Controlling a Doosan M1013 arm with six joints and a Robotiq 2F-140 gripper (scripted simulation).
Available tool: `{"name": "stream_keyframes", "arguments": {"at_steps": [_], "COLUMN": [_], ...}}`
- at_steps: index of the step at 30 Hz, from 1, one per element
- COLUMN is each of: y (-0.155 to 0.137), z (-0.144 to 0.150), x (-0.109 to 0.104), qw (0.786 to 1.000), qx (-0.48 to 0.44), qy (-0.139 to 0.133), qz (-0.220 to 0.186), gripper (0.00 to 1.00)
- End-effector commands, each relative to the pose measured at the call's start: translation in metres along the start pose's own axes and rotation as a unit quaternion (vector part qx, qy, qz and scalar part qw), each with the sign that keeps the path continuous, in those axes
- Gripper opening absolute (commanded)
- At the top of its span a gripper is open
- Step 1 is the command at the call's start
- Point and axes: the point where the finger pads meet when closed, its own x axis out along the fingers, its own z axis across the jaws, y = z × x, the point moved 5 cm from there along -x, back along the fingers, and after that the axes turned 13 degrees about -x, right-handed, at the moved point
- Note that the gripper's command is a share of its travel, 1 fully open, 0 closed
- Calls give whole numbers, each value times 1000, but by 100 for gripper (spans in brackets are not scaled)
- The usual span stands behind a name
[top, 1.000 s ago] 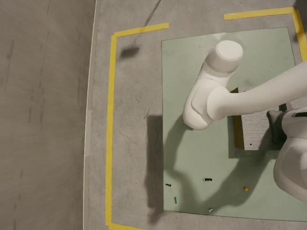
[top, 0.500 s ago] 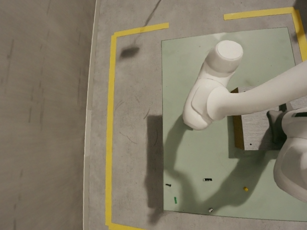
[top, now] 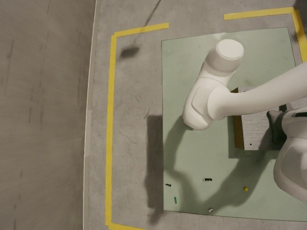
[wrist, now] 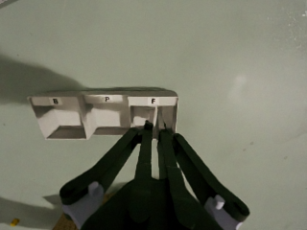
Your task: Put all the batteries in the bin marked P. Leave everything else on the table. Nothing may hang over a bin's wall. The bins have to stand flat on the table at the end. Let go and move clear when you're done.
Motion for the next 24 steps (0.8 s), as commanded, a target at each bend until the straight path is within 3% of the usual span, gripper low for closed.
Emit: {"name": "stream_keyframes", "arguments": {"at_steps": [1,17,24], "y": [0,0,0], "z": [0,0,0], "x": [-5,-24,-52], "qw": [1000,1000,1000], "qx": [0,0,0], "qy": [0,0,0], "qz": [0,1,1], "gripper": [15,15,15]}}
